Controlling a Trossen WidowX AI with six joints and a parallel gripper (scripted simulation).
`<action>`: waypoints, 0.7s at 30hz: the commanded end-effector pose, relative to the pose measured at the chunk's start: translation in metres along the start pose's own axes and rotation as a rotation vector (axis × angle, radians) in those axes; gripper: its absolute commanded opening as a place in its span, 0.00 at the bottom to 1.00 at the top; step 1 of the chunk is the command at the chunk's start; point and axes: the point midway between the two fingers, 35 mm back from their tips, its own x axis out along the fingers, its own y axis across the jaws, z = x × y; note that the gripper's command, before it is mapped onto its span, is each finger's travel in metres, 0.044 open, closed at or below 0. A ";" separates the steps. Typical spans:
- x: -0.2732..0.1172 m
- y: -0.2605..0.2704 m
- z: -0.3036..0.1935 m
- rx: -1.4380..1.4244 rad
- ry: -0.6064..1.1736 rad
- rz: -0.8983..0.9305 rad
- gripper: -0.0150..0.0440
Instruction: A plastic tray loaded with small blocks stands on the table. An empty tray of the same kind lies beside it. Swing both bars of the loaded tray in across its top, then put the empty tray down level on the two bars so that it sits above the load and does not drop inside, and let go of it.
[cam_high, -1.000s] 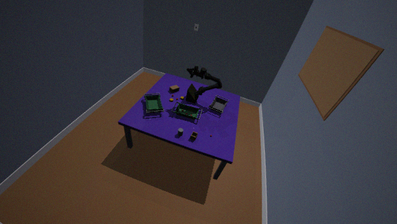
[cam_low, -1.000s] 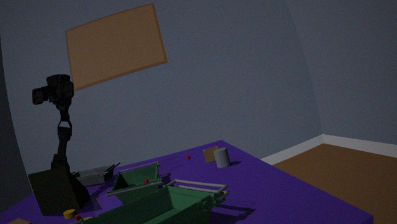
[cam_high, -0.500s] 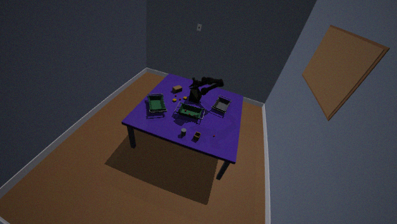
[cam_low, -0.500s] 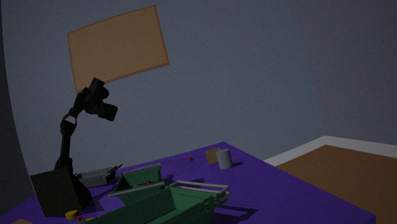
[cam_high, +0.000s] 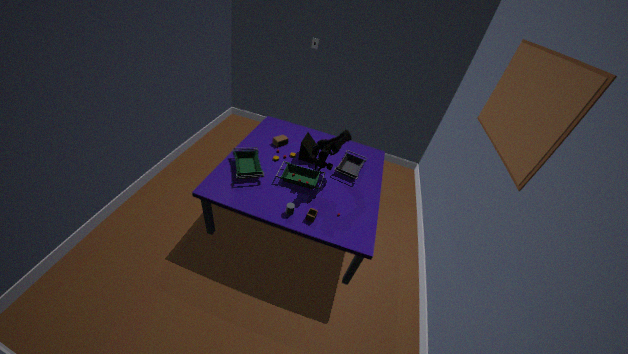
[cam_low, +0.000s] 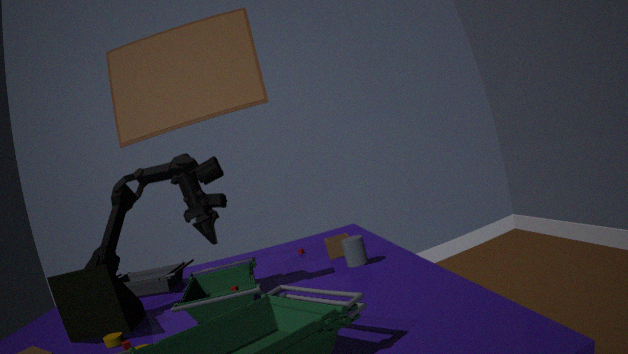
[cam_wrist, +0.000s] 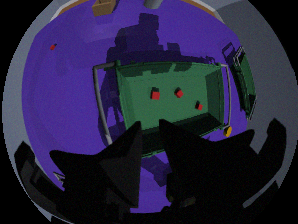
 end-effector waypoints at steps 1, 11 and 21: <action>0.024 0.055 -0.011 -0.065 0.149 0.164 0.39; 0.033 0.065 -0.014 -0.072 0.174 0.190 0.39; 0.069 0.072 -0.020 -0.073 0.173 0.191 0.39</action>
